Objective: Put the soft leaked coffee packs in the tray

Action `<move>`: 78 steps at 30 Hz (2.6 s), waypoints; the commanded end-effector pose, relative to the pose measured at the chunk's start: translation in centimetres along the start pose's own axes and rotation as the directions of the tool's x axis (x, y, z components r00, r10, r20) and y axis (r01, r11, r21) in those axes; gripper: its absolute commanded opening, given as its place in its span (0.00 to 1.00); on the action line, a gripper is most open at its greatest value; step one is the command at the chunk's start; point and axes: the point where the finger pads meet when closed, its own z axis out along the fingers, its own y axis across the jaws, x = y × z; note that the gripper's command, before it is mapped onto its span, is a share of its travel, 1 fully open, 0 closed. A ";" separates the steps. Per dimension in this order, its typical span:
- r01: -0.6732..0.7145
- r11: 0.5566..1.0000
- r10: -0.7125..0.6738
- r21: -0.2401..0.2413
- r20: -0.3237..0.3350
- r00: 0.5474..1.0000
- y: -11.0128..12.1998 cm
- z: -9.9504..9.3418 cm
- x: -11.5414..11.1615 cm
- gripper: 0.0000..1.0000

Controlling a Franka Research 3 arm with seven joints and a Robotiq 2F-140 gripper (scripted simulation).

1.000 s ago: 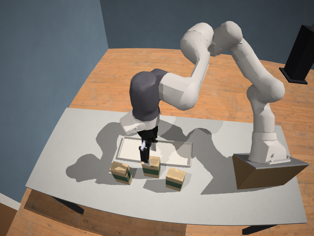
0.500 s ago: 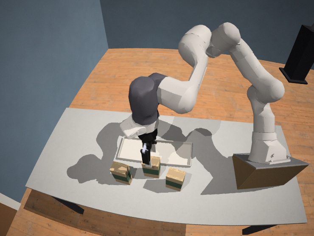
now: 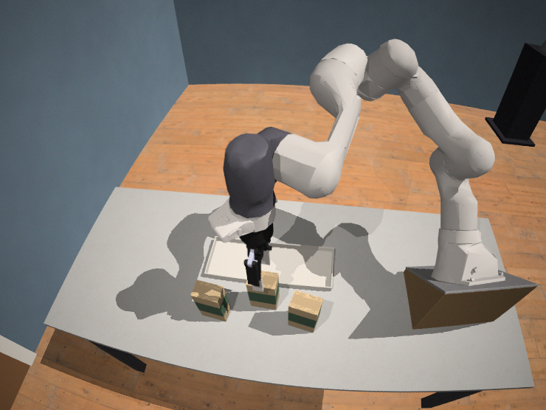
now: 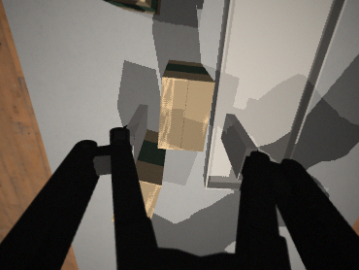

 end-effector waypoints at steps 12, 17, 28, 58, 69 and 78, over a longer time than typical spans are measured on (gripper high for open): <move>0.013 1.000 -0.013 0.001 -0.001 1.000 -0.1 0.1 0.0 0.55; 0.013 1.000 -0.013 0.001 -0.001 1.000 -0.1 0.1 0.0 0.55; 0.013 1.000 -0.013 0.001 -0.001 1.000 -0.2 0.1 -0.1 0.55; 0.013 1.000 -0.013 0.001 -0.001 1.000 -0.2 2.2 -0.1 0.55; 0.013 1.000 -0.013 0.001 -0.001 1.000 -0.2 4.4 -0.1 0.55; 0.013 1.000 -0.013 0.001 -0.001 1.000 -0.2 6.0 -0.1 0.55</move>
